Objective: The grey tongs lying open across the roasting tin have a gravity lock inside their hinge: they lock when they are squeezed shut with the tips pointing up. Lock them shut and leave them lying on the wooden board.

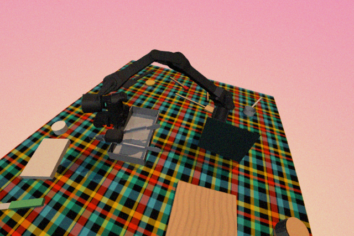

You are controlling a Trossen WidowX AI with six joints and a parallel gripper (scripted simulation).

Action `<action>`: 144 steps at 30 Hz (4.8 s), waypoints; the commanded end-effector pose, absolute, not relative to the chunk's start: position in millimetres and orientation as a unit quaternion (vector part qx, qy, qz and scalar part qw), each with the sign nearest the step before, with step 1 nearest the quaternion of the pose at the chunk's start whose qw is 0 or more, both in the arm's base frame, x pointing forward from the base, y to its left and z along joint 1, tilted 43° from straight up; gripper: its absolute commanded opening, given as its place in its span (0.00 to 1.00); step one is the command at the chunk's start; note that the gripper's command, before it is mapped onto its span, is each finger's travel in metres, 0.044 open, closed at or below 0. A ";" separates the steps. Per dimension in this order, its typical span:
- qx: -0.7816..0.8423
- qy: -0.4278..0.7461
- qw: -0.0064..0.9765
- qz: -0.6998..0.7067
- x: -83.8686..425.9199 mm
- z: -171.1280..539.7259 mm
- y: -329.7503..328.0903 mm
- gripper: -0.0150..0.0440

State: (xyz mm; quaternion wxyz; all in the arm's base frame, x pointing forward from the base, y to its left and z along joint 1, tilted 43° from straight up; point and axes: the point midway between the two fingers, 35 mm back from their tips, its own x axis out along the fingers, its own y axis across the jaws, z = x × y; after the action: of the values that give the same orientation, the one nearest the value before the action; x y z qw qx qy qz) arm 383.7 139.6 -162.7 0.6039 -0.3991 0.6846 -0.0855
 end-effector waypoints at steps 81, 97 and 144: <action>-0.401 0.686 0.600 -0.088 382.6 -207.7 98.3 0.47; -0.401 0.686 0.600 -0.088 382.6 -207.7 98.3 0.26; -0.269 0.660 0.668 -0.212 297.6 -151.6 240.8 0.00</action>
State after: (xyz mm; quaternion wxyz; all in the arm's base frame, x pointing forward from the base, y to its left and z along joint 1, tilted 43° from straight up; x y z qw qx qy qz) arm 316.1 233.3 -142.4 0.6610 -0.2944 0.6644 -0.1871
